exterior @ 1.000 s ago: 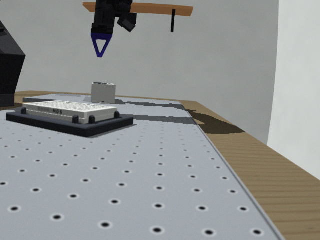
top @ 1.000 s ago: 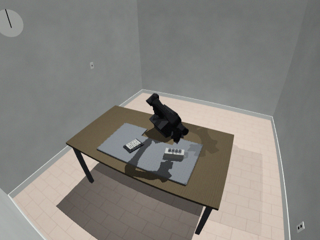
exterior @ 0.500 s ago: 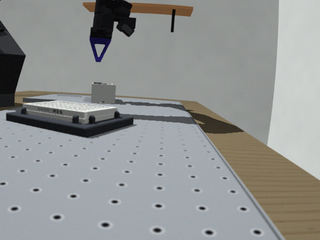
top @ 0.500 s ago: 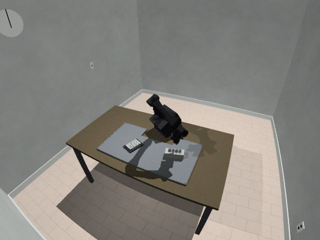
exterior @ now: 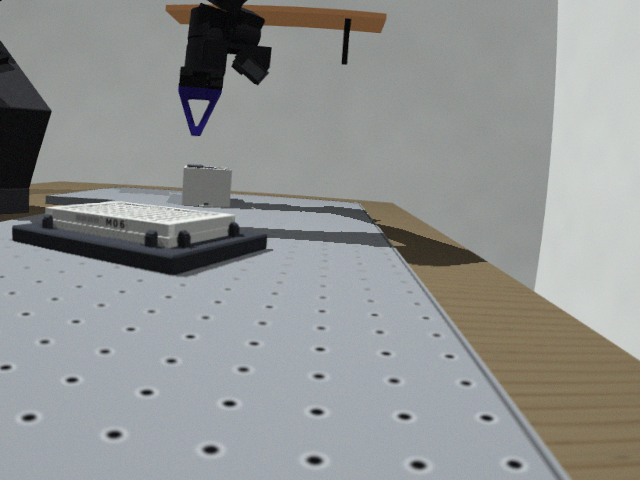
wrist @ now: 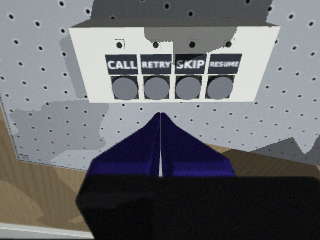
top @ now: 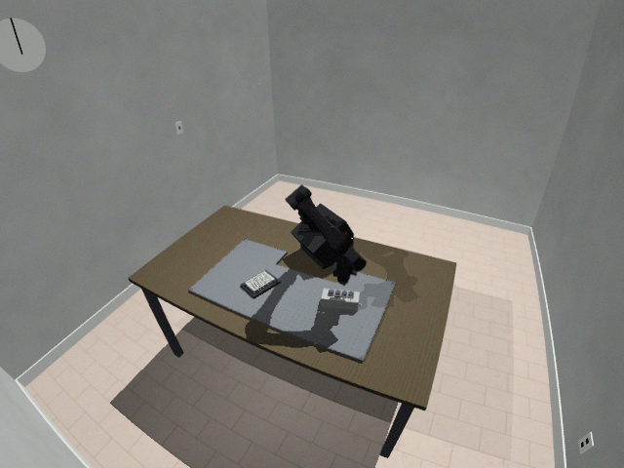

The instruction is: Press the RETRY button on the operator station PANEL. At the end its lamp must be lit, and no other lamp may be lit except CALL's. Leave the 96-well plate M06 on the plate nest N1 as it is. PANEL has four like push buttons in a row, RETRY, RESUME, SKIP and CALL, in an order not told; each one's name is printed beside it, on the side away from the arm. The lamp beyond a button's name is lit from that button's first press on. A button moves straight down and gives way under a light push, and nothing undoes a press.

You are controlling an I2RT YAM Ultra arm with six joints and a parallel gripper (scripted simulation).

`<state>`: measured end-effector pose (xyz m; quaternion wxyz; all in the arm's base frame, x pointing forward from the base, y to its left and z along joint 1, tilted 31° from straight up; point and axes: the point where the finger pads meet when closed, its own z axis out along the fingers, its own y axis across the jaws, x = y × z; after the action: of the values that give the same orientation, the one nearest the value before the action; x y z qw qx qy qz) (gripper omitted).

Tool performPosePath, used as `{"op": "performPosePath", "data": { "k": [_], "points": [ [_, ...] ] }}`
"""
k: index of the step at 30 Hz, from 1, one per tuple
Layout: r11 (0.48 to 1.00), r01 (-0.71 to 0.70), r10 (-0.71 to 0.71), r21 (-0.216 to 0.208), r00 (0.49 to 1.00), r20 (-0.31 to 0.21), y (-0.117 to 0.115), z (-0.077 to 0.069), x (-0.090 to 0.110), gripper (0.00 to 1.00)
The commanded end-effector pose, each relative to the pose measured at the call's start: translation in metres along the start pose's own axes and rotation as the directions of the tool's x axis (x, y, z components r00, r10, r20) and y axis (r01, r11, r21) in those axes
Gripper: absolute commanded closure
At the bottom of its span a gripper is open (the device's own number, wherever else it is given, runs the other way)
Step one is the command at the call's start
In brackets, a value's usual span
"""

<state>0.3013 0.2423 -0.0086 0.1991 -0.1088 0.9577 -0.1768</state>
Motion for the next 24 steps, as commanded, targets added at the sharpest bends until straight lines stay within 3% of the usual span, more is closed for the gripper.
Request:
{"op": "performPosePath", "data": {
  "k": [1,2,5,16,18,19,24],
  "points": [
    [1.000,0.016,-0.016,0.000,1.000,0.004,0.004,0.006,0.003,1.00],
    [1.000,0.016,-0.015,-0.018,1.000,0.026,0.009,-0.001,-0.002,1.00],
    [1.000,0.017,-0.017,0.002,1.000,0.001,0.003,0.012,0.005,1.00],
    [1.000,0.014,-0.014,-0.003,1.000,0.005,0.004,0.025,0.002,1.00],
    [1.000,0.014,-0.014,-0.003,1.000,0.005,0.004,0.025,0.002,1.00],
    [1.000,0.017,-0.017,-0.017,1.000,0.023,0.008,0.018,0.000,1.00],
    [1.000,0.013,-0.013,-0.001,1.000,0.002,0.003,0.034,0.003,1.00]
  ]
}}
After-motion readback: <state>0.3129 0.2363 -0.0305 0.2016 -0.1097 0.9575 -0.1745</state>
